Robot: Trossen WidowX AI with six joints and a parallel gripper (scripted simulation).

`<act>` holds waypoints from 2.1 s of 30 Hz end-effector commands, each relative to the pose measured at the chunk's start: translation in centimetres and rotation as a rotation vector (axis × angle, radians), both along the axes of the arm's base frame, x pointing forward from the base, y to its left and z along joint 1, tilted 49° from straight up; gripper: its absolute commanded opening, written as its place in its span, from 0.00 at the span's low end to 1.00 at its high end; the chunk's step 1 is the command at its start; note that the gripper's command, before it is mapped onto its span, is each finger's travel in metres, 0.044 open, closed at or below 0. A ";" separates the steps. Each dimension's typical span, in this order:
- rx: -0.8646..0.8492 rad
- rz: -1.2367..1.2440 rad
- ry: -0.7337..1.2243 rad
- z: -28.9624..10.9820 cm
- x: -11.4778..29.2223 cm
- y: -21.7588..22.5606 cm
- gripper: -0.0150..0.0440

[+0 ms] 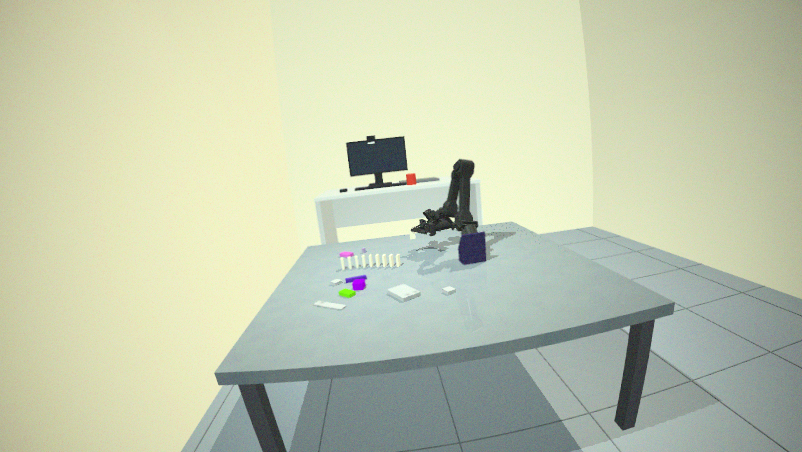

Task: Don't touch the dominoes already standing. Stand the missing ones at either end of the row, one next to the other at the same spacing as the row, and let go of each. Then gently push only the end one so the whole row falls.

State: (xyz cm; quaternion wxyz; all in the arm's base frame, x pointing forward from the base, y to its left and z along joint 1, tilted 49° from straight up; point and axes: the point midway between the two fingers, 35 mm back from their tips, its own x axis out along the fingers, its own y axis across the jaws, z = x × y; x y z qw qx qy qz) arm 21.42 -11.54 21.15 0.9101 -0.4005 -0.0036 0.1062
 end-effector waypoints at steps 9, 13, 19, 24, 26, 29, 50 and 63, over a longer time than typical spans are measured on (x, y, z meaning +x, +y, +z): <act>-0.047 0.023 -0.032 0.0 -0.6 0.3 0.30; -0.047 0.023 -0.032 0.0 -0.6 0.3 0.30; -0.047 0.023 -0.032 0.0 -0.6 0.3 0.30; -0.045 0.022 -0.031 -0.4 -0.4 -0.3 0.30; -0.044 0.022 -0.031 -0.6 -0.2 -0.7 0.30; -0.044 0.022 -0.030 -1.0 -0.1 -1.2 0.30; -0.040 0.020 -0.029 -4.3 0.9 -4.6 0.30; -0.040 0.020 -0.029 -4.6 1.0 -4.8 0.30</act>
